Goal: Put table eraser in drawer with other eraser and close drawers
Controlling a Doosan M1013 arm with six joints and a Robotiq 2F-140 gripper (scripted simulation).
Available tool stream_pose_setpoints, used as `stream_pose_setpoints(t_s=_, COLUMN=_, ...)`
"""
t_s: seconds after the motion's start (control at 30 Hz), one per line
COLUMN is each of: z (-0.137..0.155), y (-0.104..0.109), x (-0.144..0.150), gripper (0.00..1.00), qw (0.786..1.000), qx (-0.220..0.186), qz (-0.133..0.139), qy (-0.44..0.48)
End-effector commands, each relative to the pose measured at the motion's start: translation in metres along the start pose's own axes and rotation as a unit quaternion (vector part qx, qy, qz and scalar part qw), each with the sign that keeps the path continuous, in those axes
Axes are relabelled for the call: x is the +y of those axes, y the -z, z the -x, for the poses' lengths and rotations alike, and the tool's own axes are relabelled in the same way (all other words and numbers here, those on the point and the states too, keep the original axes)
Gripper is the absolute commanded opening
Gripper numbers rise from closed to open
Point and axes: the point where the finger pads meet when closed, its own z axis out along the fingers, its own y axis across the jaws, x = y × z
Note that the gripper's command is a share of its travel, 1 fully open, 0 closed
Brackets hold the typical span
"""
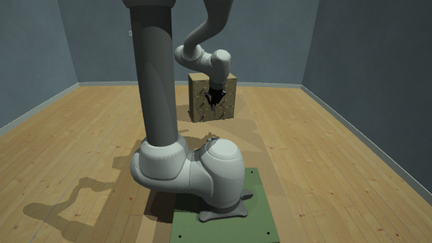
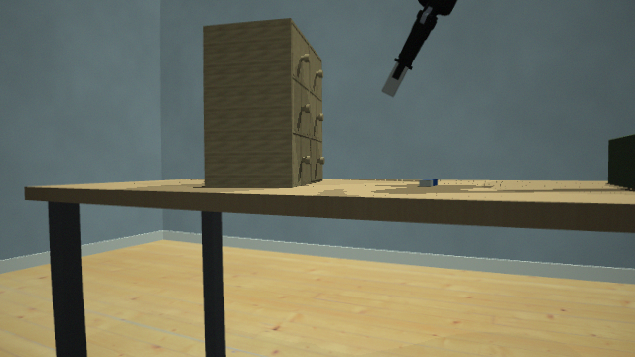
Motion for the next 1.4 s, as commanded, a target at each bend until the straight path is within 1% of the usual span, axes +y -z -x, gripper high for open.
stream_pose_setpoints(t_s=0.0, z=-0.005, y=-0.012, x=-0.006, gripper=0.00, qw=0.998, qx=0.060, qz=-0.026, qy=0.005)
stream_pose_setpoints(t_s=0.4, z=-0.010, y=-0.030, x=-0.007, gripper=0.00, qw=0.990, qx=0.140, qz=-0.026, qy=0.003)
stream_pose_setpoints(t_s=0.47, z=-0.010, y=-0.030, x=-0.007, gripper=0.00, qw=0.990, qx=0.140, qz=-0.026, qy=0.003)
stream_pose_setpoints(t_s=0.73, z=-0.015, y=-0.047, x=-0.008, gripper=0.00, qw=0.977, qx=0.211, qz=-0.025, qy=0.001)
stream_pose_setpoints(t_s=0.97, z=-0.022, y=-0.067, x=-0.009, gripper=0.00, qw=0.976, qx=0.216, qz=-0.013, qy=-0.006)
stream_pose_setpoints(t_s=1.03, z=-0.022, y=-0.067, x=-0.009, gripper=0.00, qw=0.976, qx=0.216, qz=-0.013, qy=-0.006)
stream_pose_setpoints(t_s=1.17, z=-0.024, y=-0.074, x=-0.009, gripper=0.00, qw=0.975, qx=0.220, qz=-0.015, qy=-0.008)
stream_pose_setpoints(t_s=1.37, z=-0.025, y=-0.079, x=-0.009, gripper=0.00, qw=0.973, qx=0.231, qz=-0.024, qy=-0.009)
